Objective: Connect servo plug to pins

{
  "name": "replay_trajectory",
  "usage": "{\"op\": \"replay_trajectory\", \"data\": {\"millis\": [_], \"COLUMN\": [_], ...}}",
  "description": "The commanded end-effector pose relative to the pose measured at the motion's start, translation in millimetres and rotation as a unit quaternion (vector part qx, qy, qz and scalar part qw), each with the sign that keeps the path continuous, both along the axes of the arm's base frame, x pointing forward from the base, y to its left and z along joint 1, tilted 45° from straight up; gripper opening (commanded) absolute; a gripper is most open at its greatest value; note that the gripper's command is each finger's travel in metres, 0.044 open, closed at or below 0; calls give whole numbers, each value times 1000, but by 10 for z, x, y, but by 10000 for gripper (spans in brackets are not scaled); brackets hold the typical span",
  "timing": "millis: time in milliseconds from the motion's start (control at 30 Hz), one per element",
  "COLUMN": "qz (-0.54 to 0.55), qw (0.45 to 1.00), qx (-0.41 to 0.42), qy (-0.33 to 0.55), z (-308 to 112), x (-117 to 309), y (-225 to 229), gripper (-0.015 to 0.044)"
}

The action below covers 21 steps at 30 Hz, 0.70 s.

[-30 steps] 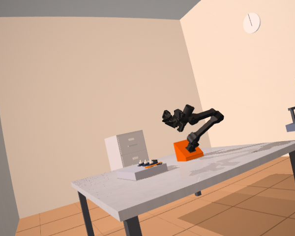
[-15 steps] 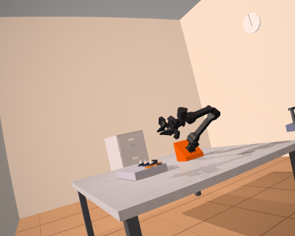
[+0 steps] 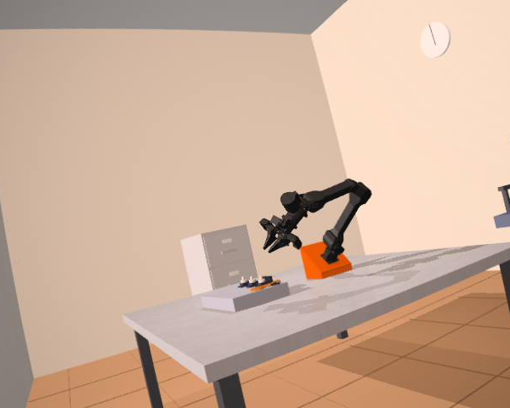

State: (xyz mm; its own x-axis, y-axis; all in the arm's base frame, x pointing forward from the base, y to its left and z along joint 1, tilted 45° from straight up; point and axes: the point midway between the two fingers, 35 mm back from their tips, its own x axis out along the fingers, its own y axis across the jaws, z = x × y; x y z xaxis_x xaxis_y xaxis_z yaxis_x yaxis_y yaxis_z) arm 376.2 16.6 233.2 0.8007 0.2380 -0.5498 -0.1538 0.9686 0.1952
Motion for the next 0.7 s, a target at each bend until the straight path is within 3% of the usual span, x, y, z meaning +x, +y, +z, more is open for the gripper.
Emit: {"op": "replay_trajectory", "data": {"millis": [0,667], "qz": [9,36], "qw": [998,924], "qx": [23,182], "qy": [53,336], "z": [-155,-789], "x": [44,54], "y": [12,114], "gripper": [115,115]}}
